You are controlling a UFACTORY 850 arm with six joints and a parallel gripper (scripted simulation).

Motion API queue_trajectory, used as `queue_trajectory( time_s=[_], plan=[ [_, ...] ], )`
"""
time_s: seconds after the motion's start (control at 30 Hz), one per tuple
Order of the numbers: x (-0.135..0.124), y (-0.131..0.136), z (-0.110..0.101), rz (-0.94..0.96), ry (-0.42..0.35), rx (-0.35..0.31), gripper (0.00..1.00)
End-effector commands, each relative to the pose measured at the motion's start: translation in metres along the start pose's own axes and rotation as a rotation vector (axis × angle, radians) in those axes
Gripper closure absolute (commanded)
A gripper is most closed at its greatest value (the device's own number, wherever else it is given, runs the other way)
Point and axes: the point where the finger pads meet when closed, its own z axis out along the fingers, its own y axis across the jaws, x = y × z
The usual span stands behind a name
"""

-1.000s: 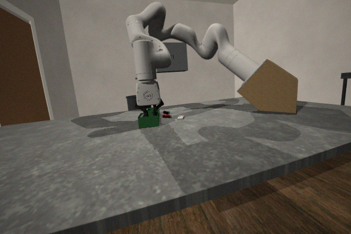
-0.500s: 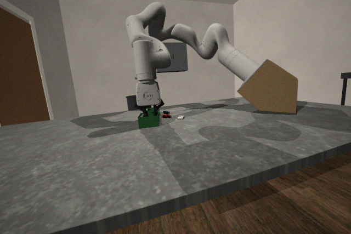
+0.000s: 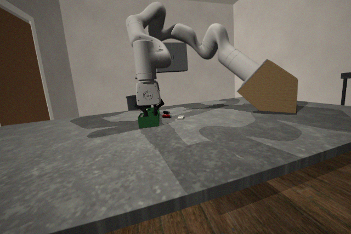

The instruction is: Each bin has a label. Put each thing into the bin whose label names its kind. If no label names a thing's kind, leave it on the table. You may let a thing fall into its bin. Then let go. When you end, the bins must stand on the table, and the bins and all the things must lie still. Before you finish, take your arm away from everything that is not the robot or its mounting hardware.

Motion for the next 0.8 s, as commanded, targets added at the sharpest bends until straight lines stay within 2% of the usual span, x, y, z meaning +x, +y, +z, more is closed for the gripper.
queue_trajectory(
  time_s=[0.0, 0.63, 0.77],
  plan=[
    [0.0, -0.001, -0.005, 0.001, -0.001, 0.001, 0.69],
    [0.0, -0.001, -0.028, 0.001, -0.001, 0.001, 0.69],
    [0.0, -0.001, -0.048, 0.001, -0.001, 0.001, 0.69]
  ],
)
